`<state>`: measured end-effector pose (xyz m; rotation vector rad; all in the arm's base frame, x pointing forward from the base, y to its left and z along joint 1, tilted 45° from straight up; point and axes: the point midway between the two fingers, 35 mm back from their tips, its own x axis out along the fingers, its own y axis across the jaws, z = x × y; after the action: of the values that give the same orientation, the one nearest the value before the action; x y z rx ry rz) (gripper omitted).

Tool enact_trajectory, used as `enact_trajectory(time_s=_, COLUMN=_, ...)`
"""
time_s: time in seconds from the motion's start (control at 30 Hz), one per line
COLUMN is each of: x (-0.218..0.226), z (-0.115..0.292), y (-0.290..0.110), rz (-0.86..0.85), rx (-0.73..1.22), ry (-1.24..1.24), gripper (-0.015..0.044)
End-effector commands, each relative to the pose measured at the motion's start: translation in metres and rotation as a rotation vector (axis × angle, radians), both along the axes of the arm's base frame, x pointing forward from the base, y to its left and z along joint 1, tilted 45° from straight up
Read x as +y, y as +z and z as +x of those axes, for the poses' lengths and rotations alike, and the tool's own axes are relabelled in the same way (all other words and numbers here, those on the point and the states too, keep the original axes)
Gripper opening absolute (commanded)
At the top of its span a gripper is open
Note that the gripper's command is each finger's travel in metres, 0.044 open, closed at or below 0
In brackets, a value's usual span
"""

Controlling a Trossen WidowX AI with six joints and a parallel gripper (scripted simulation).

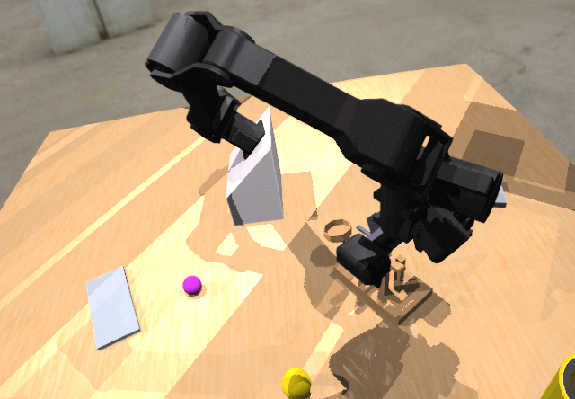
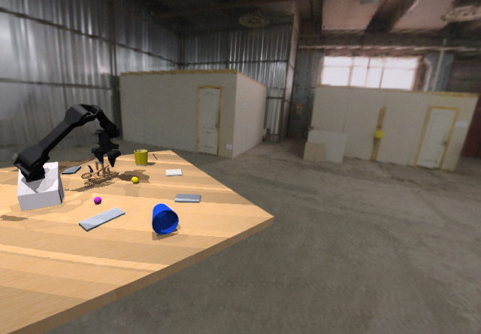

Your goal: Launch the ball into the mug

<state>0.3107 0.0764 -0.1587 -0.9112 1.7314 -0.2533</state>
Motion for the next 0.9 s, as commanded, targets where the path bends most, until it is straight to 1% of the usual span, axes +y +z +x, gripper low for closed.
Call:
enact_trajectory(time_s=0.0, x=-0.007, z=-0.004, y=-0.007, rz=-0.008, rx=0.012, ry=0.005, gripper=0.044)
enact_trajectory(time_s=0.8, x=-0.029, z=-0.007, y=-0.029, rz=-0.011, rx=0.012, ry=0.005, gripper=0.044)
enact_trajectory(time_s=0.87, x=-0.027, z=-0.005, y=-0.027, rz=-0.005, rx=0.003, ry=-0.001, gripper=0.0388)
